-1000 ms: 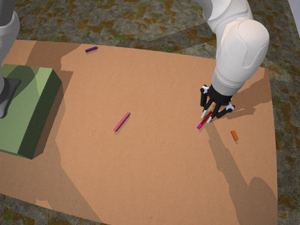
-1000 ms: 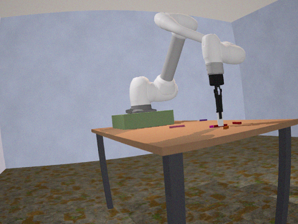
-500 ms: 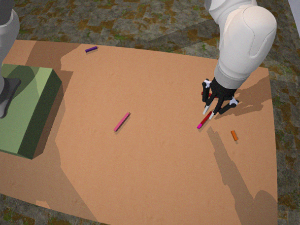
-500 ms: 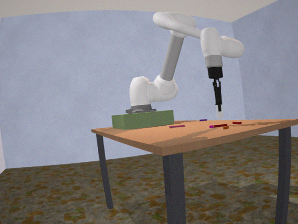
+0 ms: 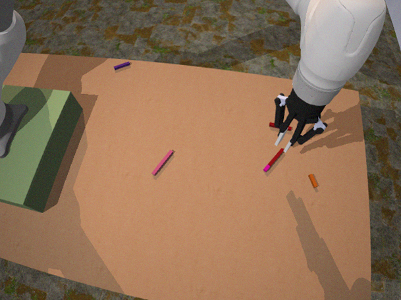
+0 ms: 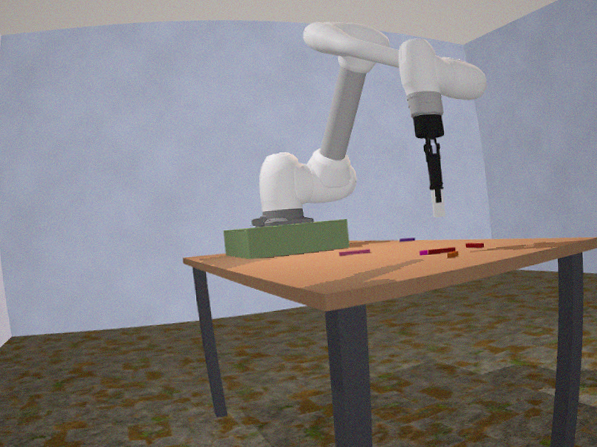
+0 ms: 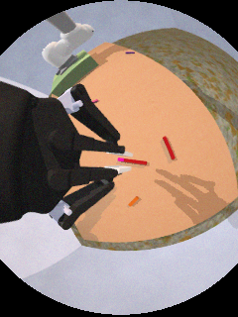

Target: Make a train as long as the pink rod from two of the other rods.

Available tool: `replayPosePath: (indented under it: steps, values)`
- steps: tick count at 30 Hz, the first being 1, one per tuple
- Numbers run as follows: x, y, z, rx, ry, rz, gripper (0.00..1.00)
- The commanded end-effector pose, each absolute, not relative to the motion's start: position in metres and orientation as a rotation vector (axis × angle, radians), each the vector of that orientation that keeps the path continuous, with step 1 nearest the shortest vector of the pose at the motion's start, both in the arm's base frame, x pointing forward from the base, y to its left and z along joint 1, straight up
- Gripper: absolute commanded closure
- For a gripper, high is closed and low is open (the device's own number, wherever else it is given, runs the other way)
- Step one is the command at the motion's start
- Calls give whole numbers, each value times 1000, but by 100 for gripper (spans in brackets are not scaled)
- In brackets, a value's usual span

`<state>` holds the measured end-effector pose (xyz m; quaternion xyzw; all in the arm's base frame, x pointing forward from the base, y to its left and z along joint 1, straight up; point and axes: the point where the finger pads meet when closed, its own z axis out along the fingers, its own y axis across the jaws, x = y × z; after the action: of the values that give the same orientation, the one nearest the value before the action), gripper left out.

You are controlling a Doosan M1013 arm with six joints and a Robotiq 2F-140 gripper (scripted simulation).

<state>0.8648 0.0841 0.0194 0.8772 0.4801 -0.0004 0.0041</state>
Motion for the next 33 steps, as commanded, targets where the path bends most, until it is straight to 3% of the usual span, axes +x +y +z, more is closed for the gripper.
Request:
replayPosePath:
  steps: [1, 23, 33]
  values:
    - [865, 84, 23, 2753, 1510, 1, 0]
    - [865, 84, 24, 2753, 1510, 1, 0]
    - [865, 84, 47, 2753, 1510, 1, 0]
